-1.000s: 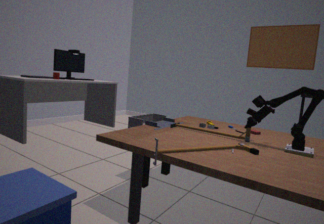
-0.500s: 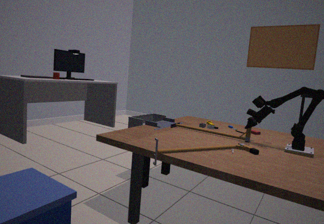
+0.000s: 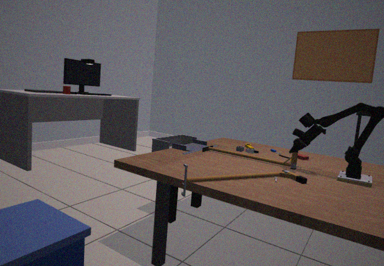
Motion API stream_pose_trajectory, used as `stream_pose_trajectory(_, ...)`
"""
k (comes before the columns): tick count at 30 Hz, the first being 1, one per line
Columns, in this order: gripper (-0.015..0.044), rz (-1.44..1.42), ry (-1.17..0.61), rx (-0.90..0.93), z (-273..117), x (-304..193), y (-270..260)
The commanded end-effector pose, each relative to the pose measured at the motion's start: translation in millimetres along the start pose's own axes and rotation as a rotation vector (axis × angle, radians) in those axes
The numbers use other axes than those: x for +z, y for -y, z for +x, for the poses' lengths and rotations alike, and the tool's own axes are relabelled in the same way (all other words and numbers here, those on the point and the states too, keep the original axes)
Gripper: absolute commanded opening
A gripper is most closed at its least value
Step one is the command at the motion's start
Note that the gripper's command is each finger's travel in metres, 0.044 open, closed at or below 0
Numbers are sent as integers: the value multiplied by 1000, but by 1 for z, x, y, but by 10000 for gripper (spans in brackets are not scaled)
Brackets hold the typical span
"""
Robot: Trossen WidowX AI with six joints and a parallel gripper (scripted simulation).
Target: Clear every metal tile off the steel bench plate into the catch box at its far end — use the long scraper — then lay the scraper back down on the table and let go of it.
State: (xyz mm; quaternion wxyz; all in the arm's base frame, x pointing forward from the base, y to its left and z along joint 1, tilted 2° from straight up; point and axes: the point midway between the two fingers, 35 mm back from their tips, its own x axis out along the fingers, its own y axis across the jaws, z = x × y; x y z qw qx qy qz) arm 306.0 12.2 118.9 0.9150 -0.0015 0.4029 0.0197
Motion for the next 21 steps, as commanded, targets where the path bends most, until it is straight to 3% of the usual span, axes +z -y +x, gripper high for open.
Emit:
stream_pose_trajectory(1, 440, -1, 13, 0, -11, 11, 0)
stream_pose_trajectory(21, 440, -1, 12, 0, -64, 37, 0)
